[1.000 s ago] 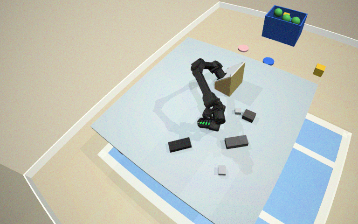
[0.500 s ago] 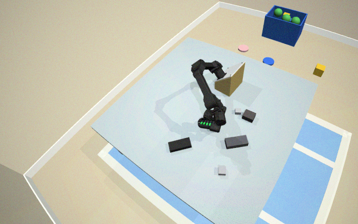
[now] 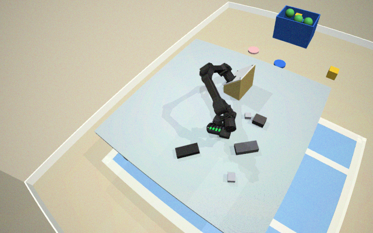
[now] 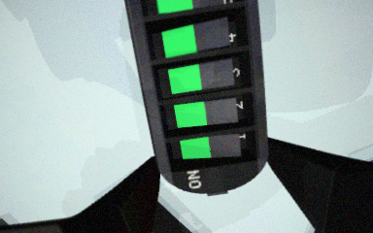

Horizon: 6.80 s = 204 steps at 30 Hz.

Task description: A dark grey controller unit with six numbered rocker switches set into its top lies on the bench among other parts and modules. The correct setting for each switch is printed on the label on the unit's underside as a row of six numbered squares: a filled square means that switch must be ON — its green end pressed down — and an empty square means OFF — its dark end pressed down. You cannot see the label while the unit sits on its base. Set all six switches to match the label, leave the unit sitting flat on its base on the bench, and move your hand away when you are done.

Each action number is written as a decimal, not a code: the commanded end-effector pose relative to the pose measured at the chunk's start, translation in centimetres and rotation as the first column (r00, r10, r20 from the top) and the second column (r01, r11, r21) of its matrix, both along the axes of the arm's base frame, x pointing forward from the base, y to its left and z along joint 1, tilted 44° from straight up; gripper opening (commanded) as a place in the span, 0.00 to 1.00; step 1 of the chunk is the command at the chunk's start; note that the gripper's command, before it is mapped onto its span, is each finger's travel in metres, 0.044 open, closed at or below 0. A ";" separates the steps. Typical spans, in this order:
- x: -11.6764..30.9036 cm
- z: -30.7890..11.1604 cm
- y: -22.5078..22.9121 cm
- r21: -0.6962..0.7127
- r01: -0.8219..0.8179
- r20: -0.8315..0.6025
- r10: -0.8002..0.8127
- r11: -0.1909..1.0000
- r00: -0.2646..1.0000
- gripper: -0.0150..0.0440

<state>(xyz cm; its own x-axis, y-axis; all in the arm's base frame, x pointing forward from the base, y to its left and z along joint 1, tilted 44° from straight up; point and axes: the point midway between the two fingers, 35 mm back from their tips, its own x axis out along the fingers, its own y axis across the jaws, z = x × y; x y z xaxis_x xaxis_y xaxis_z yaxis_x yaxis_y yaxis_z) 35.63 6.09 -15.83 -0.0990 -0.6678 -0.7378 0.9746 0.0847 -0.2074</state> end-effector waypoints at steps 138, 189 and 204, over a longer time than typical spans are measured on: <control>1.5 6.4 -9.1 -0.019 0.016 0.018 -0.016 1.000 1.000 0.40; -0.7 9.6 -6.5 -0.016 0.016 0.018 -0.016 1.000 1.000 0.97; -1.9 9.5 -5.2 -0.016 0.022 0.021 -0.022 1.000 1.000 0.87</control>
<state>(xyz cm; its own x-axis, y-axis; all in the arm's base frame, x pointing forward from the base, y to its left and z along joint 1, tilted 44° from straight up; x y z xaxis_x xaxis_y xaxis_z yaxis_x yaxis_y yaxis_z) 34.84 0.24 -5.50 -0.0949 -0.6818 -0.7253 0.9800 0.0642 -0.1886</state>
